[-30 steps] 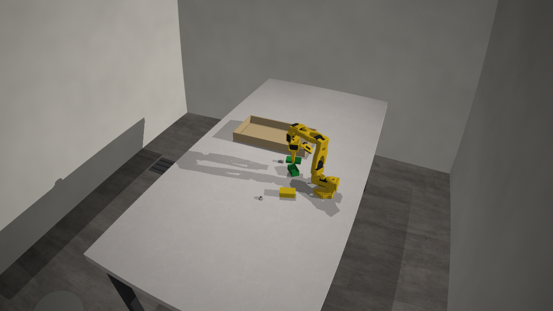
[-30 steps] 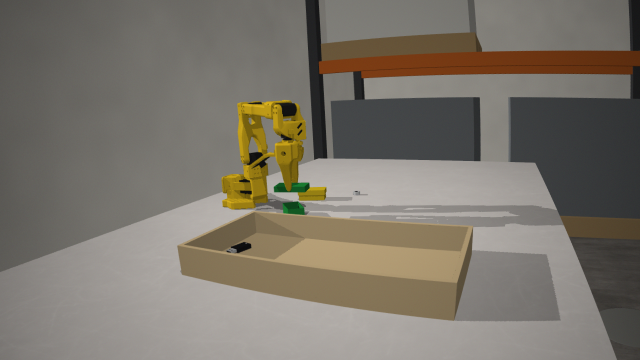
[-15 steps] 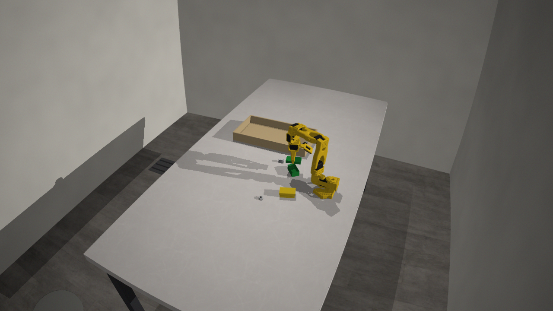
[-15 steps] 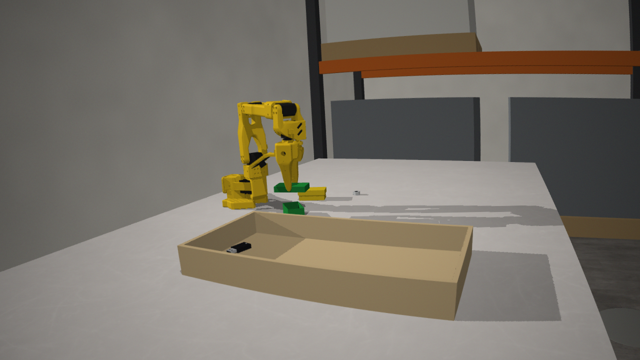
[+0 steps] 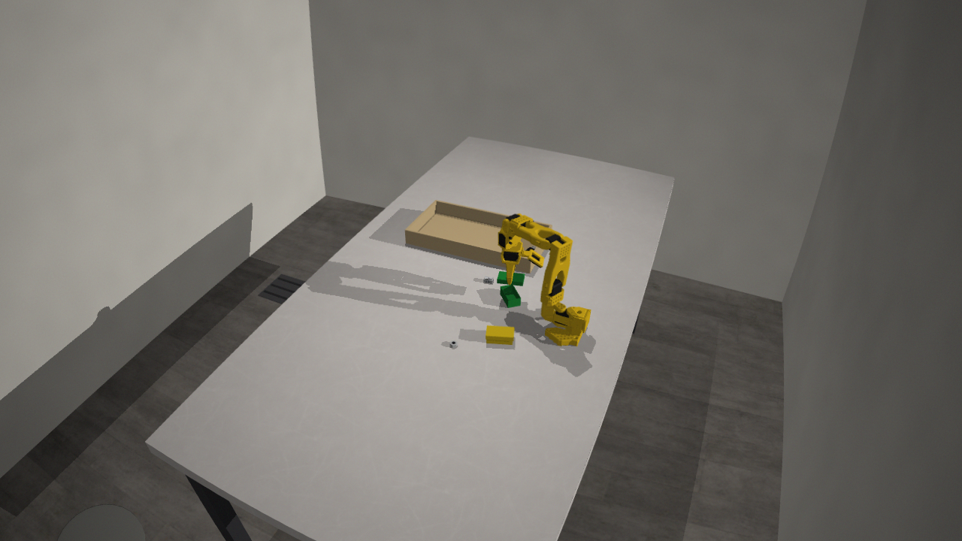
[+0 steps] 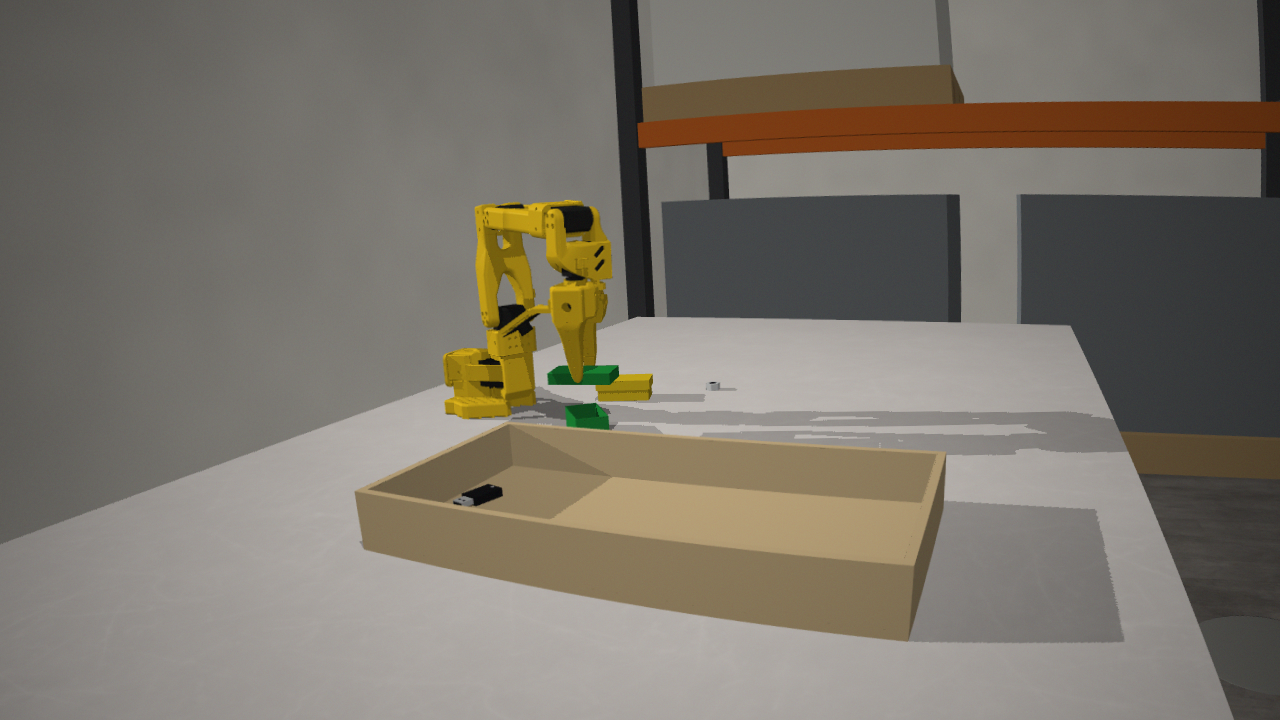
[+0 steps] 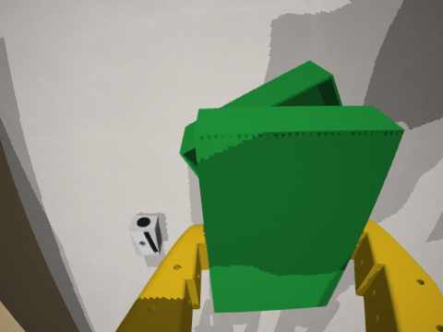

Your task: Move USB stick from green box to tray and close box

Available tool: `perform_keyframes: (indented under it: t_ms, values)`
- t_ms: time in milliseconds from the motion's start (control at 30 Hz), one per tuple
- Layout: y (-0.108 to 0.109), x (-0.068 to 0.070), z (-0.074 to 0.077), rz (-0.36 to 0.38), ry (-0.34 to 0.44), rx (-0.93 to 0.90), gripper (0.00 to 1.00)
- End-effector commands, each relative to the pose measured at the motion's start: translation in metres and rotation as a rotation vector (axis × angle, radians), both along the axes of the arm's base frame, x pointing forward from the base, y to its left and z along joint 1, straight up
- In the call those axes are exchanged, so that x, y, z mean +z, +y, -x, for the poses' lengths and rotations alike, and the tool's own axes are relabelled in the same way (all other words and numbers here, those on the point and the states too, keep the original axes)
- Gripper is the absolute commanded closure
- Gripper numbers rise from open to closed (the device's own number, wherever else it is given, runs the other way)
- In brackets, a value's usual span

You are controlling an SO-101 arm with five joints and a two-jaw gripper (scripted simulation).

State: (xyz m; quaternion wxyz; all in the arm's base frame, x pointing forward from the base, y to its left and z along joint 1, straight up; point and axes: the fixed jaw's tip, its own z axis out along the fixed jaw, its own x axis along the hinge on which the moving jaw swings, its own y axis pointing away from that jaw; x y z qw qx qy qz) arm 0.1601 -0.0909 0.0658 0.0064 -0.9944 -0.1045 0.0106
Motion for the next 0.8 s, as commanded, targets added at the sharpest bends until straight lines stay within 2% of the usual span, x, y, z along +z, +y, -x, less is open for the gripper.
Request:
perform_keyframes:
  t_ms: [0, 767]
  values:
    - [-0.0014, 0.0054, 0.0004, 0.010, -0.022, -0.014, 0.79]
    - [0.0021, 0.0054, 0.0067, 0.013, -0.021, -0.196, 0.79]
